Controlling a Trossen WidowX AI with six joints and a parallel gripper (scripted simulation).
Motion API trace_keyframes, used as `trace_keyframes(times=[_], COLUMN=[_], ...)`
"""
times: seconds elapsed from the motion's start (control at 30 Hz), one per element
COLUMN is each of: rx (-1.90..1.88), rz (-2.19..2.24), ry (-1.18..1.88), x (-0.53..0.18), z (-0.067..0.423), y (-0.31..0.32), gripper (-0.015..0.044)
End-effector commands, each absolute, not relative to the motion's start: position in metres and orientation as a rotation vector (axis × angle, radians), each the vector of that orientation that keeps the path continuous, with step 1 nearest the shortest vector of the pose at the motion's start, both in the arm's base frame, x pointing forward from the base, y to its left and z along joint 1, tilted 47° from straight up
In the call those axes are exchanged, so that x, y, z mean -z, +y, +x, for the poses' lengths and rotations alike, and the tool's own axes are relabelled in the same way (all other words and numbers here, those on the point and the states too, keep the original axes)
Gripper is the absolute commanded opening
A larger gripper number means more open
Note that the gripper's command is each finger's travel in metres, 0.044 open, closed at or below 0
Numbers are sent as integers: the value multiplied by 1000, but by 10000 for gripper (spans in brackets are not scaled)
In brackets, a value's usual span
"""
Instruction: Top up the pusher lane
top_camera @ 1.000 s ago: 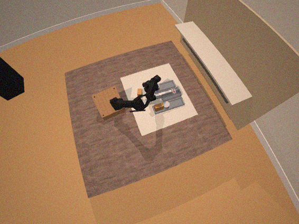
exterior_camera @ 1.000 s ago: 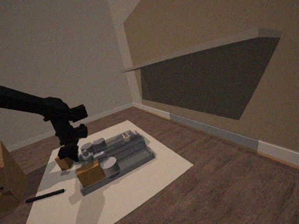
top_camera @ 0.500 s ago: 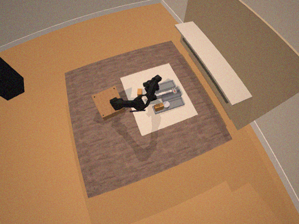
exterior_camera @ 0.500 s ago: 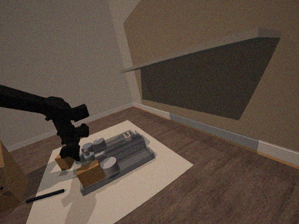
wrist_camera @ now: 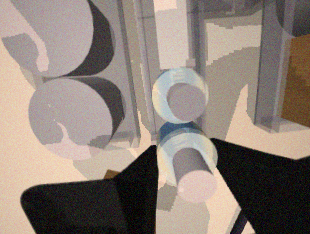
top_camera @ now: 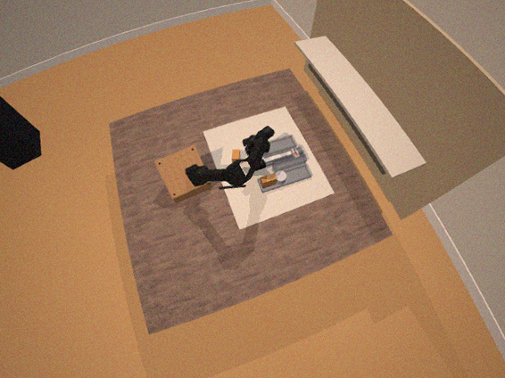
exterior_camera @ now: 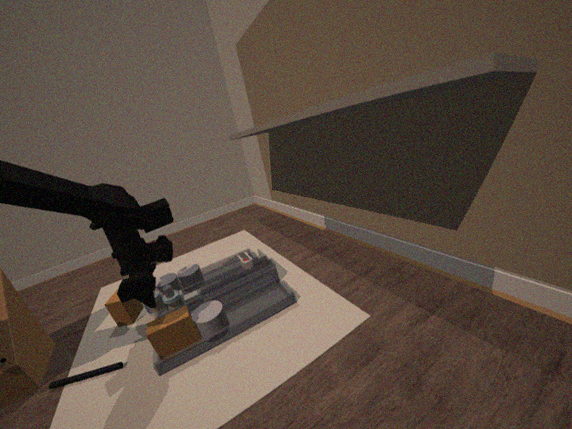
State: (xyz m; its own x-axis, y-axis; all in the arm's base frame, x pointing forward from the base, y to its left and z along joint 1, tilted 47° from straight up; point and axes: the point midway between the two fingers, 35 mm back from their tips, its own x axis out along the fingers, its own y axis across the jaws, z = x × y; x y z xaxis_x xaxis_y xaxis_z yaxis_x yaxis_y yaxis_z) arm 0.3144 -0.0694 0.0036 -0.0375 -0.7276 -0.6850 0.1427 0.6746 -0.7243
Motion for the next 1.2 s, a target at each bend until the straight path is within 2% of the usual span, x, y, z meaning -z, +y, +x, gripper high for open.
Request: trace_keyframes(times=[0.0, 1.17], rx=[754, 755], rz=[-511, -510], ry=[1414, 1413], x=[-10, -14], z=[327, 338], y=[-68, -67], gripper=[0, 0])
